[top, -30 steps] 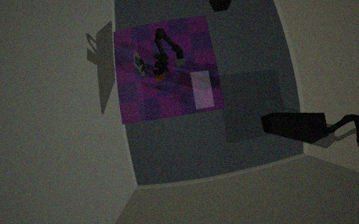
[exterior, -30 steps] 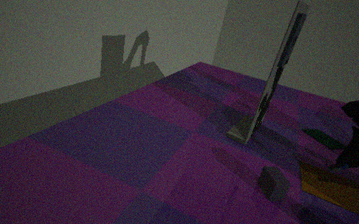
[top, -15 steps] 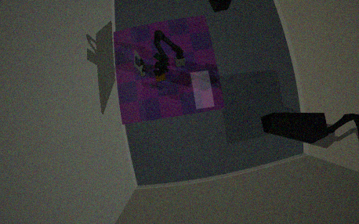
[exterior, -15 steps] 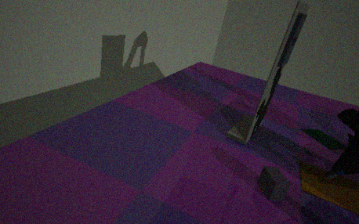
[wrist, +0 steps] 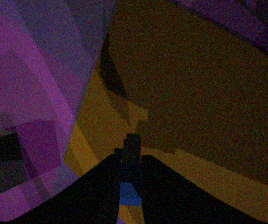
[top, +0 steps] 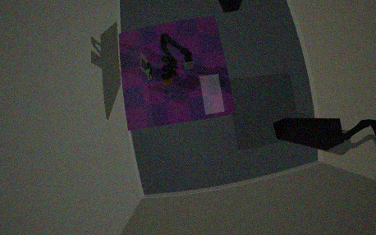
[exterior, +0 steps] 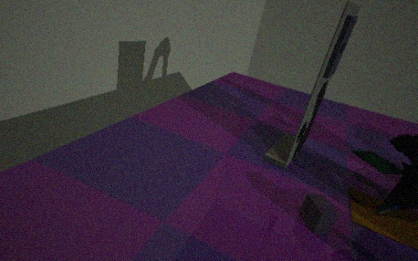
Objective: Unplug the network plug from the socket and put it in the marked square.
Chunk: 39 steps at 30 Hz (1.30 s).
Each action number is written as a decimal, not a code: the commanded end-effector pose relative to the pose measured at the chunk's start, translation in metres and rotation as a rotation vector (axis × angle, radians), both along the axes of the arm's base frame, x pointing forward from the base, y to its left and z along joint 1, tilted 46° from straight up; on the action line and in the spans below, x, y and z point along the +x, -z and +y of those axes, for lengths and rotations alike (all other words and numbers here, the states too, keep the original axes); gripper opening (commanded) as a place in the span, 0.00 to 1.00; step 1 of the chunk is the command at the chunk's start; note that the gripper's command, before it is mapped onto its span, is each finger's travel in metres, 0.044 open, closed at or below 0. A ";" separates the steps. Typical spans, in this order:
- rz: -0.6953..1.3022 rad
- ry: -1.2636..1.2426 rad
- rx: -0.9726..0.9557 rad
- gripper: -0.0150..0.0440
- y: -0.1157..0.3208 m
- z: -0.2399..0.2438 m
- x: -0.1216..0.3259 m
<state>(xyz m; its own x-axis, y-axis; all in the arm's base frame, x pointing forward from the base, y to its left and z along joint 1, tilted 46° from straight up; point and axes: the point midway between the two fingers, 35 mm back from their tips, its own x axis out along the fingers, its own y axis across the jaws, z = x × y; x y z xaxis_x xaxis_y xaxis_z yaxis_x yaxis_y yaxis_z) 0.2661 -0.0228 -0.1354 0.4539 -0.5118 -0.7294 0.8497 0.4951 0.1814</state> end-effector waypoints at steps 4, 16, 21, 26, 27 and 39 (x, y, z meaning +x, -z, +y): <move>0.016 -0.005 -0.002 0.25 0.003 -0.002 -0.002; 0.016 -0.005 -0.002 0.25 0.003 -0.006 0.000; 0.008 -0.001 -0.003 0.25 0.001 -0.006 0.001; 0.008 -0.001 -0.003 0.25 0.001 -0.006 0.001; 0.008 -0.001 -0.003 0.30 0.001 -0.006 0.001; 0.009 -0.001 -0.002 0.52 0.000 -0.005 0.000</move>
<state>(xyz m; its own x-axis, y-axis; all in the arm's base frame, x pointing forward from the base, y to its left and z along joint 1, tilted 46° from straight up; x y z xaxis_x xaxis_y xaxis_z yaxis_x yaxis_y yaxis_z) 0.2671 -0.0287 -0.1367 0.4498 -0.5119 -0.7319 0.8492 0.4990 0.1729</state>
